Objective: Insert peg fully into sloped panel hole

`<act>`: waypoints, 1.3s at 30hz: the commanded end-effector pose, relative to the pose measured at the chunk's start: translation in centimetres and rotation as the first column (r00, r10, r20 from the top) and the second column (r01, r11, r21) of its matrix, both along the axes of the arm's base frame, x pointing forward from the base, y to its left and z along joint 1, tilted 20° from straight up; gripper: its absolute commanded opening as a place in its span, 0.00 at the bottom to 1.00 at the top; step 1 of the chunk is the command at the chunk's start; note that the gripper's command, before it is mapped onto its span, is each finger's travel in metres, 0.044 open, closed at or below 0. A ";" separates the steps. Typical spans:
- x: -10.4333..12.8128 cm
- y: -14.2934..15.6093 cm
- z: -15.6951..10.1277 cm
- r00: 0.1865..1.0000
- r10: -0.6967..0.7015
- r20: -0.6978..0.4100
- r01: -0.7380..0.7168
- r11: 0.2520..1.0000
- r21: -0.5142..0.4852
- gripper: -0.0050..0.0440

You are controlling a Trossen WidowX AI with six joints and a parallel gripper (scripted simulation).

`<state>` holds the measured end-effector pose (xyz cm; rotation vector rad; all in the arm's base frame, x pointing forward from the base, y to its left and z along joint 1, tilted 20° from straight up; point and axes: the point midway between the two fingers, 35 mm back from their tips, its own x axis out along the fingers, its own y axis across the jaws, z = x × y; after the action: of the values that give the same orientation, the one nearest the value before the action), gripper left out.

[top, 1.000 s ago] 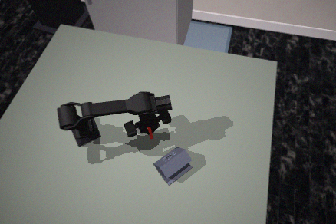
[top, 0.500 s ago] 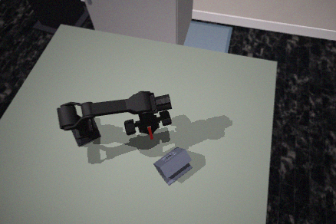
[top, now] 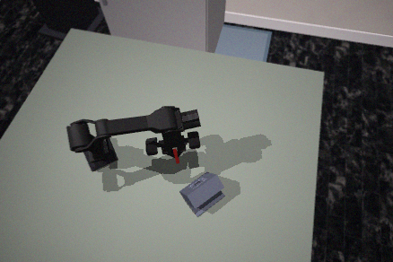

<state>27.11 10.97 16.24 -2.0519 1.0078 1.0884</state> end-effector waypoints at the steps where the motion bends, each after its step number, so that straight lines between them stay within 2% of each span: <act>1: 0.1 0.0 0.6 0.999 -0.026 0.036 0.025 0.999 0.020 0.10; 39: 0.2 0.1 0.4 0.941 -0.290 0.173 0.269 0.954 0.132 0.10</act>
<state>27.25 10.97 16.00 -1.8438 1.0964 0.8040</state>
